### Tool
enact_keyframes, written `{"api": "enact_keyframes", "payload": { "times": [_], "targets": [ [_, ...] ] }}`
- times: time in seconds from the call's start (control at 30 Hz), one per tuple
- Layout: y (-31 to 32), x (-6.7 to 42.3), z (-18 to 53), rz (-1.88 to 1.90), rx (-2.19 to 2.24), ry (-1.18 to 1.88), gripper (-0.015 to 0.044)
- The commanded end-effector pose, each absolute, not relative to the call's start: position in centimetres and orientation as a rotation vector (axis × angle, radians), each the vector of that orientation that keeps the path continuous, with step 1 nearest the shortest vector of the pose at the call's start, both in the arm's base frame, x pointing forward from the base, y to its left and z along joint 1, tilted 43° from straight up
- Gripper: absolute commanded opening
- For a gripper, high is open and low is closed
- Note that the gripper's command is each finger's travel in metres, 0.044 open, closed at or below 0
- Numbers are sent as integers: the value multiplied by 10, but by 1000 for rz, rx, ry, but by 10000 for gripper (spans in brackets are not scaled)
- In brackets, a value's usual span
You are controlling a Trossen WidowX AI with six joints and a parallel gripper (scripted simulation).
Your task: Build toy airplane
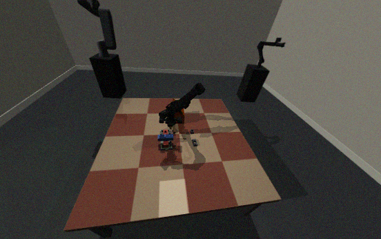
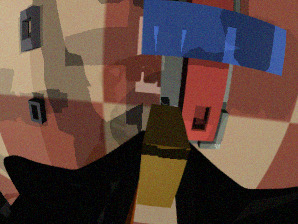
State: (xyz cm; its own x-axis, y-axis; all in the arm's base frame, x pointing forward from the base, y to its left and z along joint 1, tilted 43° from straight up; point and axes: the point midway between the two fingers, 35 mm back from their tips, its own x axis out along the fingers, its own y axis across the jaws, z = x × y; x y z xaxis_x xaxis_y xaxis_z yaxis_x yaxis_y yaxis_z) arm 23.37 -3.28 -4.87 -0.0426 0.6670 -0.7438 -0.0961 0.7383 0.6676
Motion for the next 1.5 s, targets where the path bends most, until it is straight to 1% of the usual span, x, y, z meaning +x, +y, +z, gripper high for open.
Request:
{"api": "enact_keyframes", "payload": {
  "times": [0.0, 0.4, 0.47, 0.5, 1.47],
  "targets": [
    [-42, 233, -61, 664, 474, 1488, 0],
    [-57, 224, -91, 689, 458, 1476, 0],
    [-57, 225, -91, 689, 458, 1476, 53],
    [-57, 225, -91, 689, 458, 1476, 65],
    [-54, 225, -96, 689, 458, 1476, 65]
  ]
}}
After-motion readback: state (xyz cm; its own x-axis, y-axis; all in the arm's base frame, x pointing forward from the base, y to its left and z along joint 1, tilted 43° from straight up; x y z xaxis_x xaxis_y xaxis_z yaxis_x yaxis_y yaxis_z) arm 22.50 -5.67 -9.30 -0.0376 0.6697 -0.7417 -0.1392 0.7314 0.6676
